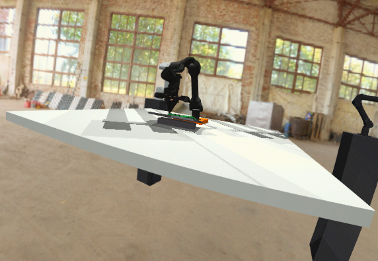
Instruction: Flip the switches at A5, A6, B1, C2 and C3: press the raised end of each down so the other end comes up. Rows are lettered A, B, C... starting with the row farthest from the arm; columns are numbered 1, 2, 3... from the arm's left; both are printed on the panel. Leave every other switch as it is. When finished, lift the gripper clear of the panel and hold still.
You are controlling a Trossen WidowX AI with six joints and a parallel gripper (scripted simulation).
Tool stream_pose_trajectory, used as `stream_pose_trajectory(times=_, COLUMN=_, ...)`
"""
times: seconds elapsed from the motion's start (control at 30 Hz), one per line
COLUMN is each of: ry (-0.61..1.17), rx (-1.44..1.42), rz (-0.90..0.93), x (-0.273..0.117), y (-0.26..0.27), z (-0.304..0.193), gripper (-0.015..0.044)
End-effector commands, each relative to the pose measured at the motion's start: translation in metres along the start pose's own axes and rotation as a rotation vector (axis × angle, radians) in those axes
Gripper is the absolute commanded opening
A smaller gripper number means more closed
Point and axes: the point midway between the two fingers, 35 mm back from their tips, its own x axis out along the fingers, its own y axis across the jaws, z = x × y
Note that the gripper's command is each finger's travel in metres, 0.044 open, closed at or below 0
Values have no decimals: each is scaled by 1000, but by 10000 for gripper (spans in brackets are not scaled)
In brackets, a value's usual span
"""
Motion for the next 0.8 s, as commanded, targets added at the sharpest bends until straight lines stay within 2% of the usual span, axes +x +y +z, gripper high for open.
stream_pose_trajectory(times=0.0, ry=-29, rx=-2, rz=0, x=-47, y=0, z=1, gripper=0)
stream_pose_trajectory(times=0.07, ry=-33, rx=-3, rz=0, x=-61, y=0, z=-1, gripper=0)
stream_pose_trajectory(times=0.27, ry=-33, rx=-3, rz=1, x=-61, y=3, z=-2, gripper=0)
stream_pose_trajectory(times=0.53, ry=-29, rx=-1, rz=12, x=-60, y=115, z=-37, gripper=0)
stream_pose_trajectory(times=0.77, ry=-29, rx=-1, rz=13, x=-60, y=124, z=-42, gripper=0)
